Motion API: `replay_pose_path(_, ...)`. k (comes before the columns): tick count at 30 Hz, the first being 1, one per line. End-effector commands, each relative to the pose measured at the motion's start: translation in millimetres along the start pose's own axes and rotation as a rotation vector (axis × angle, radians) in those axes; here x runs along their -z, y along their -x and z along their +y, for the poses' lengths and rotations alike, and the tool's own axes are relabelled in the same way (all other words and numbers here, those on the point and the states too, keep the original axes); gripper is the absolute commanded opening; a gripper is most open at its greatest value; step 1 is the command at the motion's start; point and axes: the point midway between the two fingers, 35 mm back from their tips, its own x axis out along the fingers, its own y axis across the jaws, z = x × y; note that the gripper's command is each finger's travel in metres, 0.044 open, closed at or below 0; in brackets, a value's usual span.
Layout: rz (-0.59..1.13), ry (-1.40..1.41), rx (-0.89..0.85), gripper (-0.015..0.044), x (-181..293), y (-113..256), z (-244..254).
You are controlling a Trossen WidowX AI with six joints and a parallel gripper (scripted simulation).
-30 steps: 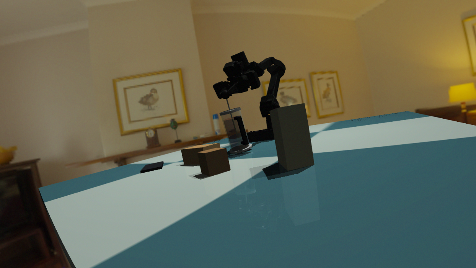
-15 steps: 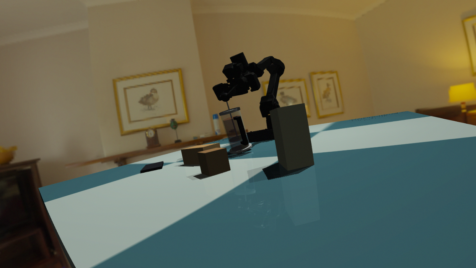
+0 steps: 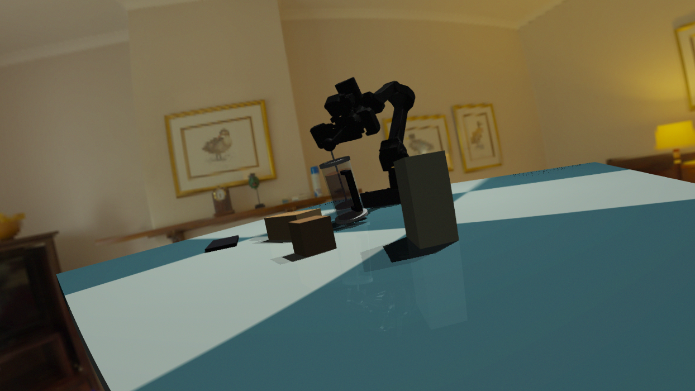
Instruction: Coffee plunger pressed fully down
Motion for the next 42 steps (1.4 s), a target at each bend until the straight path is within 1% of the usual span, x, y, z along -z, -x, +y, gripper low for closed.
replay_pose_path(1,0.042,-0.007,0.000,0.0126,10.6,-4.6,0.0)
replay_pose_path(42,0.027,-0.001,0.000,0.0126,2.8,-6.8,0.0)
